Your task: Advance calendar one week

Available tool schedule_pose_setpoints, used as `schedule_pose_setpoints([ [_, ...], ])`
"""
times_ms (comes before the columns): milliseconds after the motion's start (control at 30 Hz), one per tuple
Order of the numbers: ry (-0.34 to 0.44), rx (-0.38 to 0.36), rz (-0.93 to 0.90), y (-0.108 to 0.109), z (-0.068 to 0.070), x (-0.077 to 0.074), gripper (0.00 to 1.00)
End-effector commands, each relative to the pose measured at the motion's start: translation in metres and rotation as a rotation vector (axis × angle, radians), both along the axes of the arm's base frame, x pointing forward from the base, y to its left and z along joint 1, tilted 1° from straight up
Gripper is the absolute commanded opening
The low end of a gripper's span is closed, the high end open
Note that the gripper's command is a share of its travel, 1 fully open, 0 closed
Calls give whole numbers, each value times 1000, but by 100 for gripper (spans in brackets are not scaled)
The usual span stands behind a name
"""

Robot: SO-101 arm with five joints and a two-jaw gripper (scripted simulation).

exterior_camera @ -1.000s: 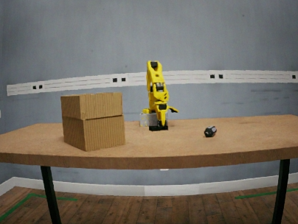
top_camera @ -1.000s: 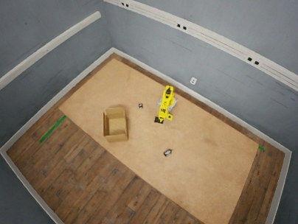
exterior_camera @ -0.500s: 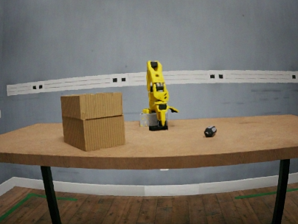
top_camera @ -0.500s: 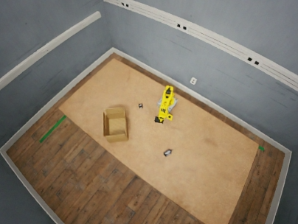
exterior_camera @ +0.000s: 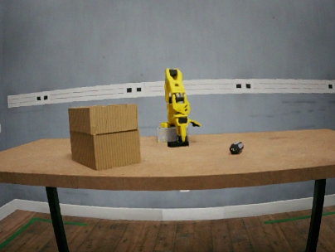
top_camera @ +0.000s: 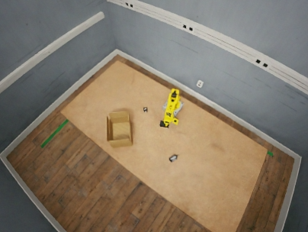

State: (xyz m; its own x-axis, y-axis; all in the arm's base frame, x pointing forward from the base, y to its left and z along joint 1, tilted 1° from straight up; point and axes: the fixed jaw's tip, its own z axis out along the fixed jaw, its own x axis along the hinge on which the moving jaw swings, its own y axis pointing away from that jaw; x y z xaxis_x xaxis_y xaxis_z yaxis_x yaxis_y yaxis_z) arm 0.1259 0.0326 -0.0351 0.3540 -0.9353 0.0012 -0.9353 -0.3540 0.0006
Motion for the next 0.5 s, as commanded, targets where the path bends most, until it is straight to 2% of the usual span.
schedule_pose_setpoints([
  [0,18,-4,6,1,-1,-3,0],
  [467,18,-4,6,1,2,-3,0],
])
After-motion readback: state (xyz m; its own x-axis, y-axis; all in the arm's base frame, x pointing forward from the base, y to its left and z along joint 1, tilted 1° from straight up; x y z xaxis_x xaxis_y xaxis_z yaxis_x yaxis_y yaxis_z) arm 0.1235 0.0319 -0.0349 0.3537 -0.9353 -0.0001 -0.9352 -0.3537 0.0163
